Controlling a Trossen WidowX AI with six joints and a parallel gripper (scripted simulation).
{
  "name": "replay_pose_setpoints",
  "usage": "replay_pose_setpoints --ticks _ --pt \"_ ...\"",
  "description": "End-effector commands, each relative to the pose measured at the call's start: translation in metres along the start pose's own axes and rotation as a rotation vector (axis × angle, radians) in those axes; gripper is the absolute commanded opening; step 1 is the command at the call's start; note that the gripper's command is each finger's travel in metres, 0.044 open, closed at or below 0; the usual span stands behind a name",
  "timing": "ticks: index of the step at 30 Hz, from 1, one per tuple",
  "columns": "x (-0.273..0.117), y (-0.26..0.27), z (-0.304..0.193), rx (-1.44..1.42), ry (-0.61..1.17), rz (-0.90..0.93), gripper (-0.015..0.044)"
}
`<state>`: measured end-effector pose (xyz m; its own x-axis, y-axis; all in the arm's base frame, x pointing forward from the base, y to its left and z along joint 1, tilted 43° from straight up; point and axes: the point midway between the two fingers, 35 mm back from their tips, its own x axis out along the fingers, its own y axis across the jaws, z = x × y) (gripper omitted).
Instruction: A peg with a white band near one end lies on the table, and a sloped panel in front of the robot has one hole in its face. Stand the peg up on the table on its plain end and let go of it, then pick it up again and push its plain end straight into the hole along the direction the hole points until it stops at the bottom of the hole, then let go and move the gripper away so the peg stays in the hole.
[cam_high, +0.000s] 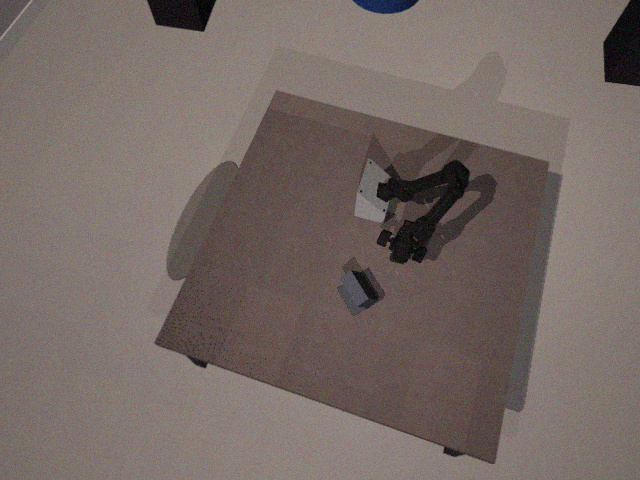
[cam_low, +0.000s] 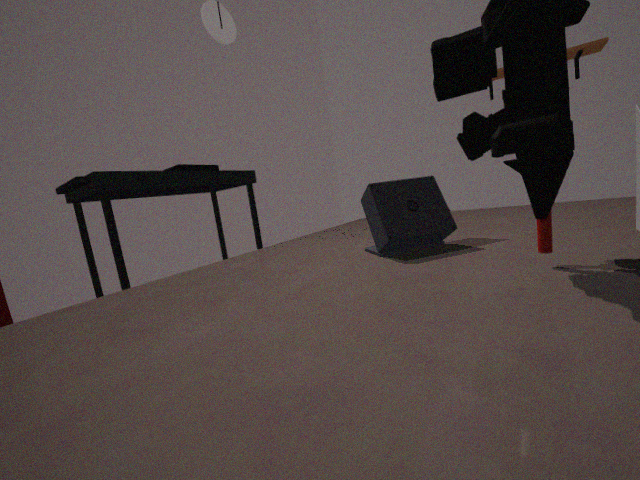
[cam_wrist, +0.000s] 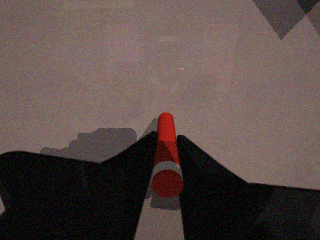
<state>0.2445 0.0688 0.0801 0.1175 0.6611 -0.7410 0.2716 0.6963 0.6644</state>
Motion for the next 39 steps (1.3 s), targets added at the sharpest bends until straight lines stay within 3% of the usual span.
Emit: replay_pose_setpoints --ticks 1,14,39 --pt "-0.015 0.0 0.002 -0.006 -0.004 -0.001 0.0" --pt "-0.062 -0.002 0.003 -0.002 -0.001 0.005 0.0" --pt "-0.049 -0.015 0.012 -0.235 -0.054 -0.227 0.0"
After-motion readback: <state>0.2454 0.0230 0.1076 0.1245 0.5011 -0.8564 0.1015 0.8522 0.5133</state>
